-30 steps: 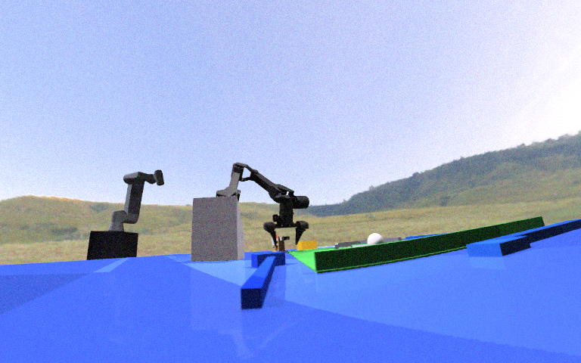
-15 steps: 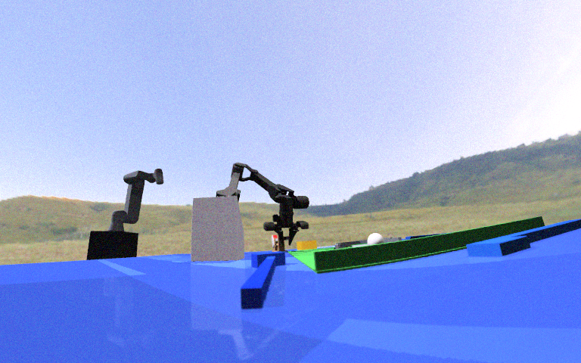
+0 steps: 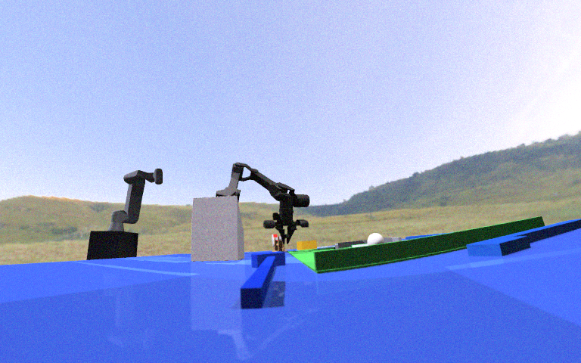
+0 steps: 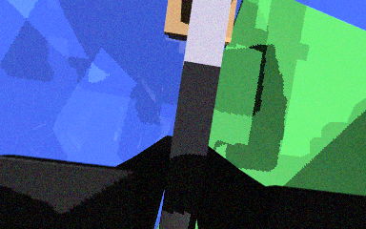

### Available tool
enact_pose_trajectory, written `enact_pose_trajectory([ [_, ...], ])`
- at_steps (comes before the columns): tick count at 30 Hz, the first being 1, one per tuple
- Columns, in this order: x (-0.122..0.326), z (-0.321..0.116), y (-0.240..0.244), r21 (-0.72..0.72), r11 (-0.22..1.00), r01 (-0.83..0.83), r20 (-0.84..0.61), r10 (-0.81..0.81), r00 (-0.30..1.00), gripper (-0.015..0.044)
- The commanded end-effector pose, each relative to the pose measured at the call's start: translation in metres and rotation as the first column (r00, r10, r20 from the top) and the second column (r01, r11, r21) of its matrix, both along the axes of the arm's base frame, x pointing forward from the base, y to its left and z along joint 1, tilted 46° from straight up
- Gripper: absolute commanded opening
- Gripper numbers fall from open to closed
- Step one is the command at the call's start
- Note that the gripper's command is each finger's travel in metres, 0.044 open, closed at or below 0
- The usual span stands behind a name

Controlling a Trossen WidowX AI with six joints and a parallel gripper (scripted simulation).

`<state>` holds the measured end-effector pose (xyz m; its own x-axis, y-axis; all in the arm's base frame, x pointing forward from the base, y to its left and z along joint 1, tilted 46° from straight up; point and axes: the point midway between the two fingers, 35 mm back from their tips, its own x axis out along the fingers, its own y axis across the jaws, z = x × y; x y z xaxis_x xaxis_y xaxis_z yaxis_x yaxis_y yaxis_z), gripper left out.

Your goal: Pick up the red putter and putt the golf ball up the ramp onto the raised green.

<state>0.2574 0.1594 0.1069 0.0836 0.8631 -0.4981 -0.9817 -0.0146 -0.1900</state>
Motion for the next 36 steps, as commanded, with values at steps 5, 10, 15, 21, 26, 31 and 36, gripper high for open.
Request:
enact_pose_trajectory([
  [5,0.002,0.022,-0.025,-0.005,1.000,0.000,0.012,0.000,1.000,0.0000],
  [10,-0.002,0.037,-0.040,-0.005,1.000,0.000,0.010,0.000,1.000,0.0000],
  [15,-0.007,0.053,-0.054,0.002,1.000,0.001,0.010,-0.001,1.000,0.0000],
  [21,-0.012,0.066,-0.063,0.011,1.000,0.003,0.010,-0.004,1.000,0.0000],
  [26,-0.003,0.048,-0.073,-0.021,0.997,0.069,-0.078,-0.071,0.994,0.0000],
  [31,0.011,0.027,-0.100,-0.065,0.978,0.197,-0.226,-0.206,0.952,0.0000],
  [36,0.017,0.003,-0.129,-0.137,0.942,0.306,-0.348,-0.335,0.876,0.0000],
])
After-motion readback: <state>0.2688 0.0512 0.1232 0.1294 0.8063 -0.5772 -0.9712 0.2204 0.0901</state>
